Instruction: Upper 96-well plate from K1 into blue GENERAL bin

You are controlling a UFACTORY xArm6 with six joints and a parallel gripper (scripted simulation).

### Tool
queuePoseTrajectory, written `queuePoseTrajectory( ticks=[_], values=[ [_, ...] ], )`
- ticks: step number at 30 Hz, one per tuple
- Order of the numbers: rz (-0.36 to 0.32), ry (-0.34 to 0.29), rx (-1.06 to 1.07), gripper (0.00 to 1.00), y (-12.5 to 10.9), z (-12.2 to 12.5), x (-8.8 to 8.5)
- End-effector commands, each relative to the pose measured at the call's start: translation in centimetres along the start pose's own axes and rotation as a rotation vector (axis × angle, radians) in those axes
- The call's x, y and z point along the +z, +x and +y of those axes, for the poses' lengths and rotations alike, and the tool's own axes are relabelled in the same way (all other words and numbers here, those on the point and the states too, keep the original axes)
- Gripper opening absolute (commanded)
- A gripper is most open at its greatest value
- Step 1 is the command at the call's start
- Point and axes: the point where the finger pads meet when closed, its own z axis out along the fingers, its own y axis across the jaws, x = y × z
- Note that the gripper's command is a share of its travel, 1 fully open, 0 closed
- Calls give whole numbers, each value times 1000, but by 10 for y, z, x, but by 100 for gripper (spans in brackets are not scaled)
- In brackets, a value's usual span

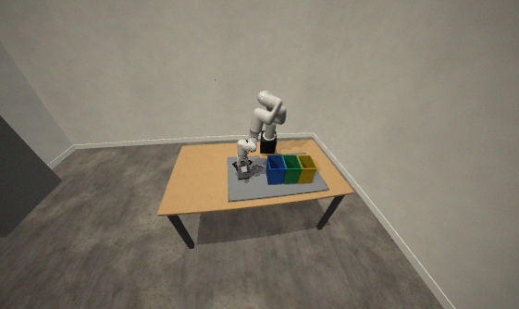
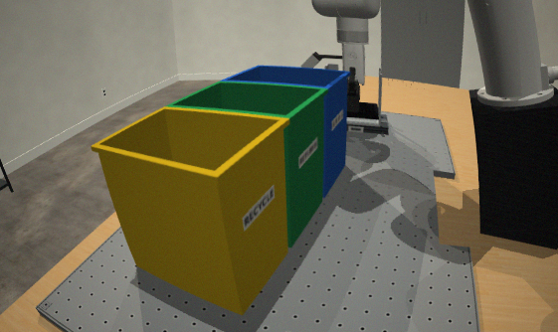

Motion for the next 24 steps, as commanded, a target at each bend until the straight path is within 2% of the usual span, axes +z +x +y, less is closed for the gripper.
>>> queuePoseTrajectory(
  ticks=[1,24],
  values=[
    [3,-3,0,100,1,1,3],
    [3,-3,0,100,1,1,7]
  ],
)
